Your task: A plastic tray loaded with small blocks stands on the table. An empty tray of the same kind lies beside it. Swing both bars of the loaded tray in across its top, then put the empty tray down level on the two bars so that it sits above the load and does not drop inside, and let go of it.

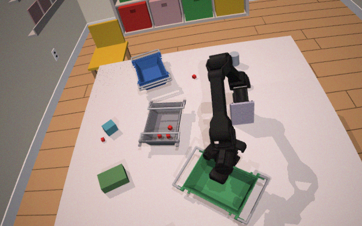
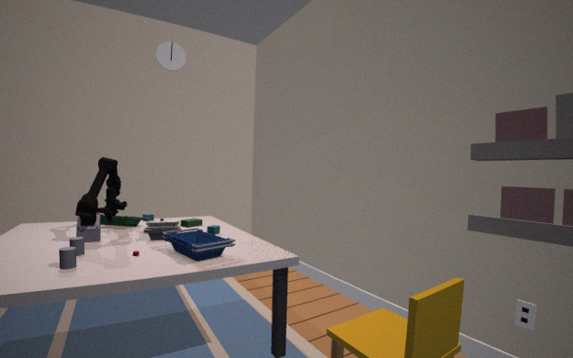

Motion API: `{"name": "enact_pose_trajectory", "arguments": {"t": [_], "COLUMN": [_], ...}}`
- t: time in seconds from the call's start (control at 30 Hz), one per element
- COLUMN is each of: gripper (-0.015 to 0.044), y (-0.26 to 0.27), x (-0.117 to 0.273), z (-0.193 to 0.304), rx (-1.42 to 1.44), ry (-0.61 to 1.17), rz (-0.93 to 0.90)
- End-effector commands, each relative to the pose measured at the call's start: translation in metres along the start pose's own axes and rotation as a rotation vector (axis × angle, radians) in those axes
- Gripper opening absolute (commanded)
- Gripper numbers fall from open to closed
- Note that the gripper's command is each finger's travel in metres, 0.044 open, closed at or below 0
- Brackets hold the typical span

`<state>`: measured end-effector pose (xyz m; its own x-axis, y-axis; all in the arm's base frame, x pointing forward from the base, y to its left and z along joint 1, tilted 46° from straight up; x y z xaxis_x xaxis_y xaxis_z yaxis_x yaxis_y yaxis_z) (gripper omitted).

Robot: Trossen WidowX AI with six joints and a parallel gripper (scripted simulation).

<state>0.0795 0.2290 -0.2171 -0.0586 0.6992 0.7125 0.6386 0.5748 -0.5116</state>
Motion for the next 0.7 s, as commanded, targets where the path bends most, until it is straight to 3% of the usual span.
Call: {"name": "enact_pose_trajectory", "arguments": {"t": [0.0, 0.67], "gripper": [0.0000, 0.0000], "y": [0.000, 0.007], "x": [0.031, 0.100], "z": [0.001, 0.005], "rx": [-0.003, -0.002], "ry": [0.005, 0.006], "rz": [-0.003, -0.004]}}
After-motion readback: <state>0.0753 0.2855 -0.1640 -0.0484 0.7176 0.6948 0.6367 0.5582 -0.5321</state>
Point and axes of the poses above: the point midway between the two fingers, 35 mm back from their tips, its own x axis back along the fingers, its own y axis across the jaws, z = x × y, the point moved 3 cm from there along x, back along the fingers, and after that the axes turned 8 degrees about -x, right-handed, at the moved point
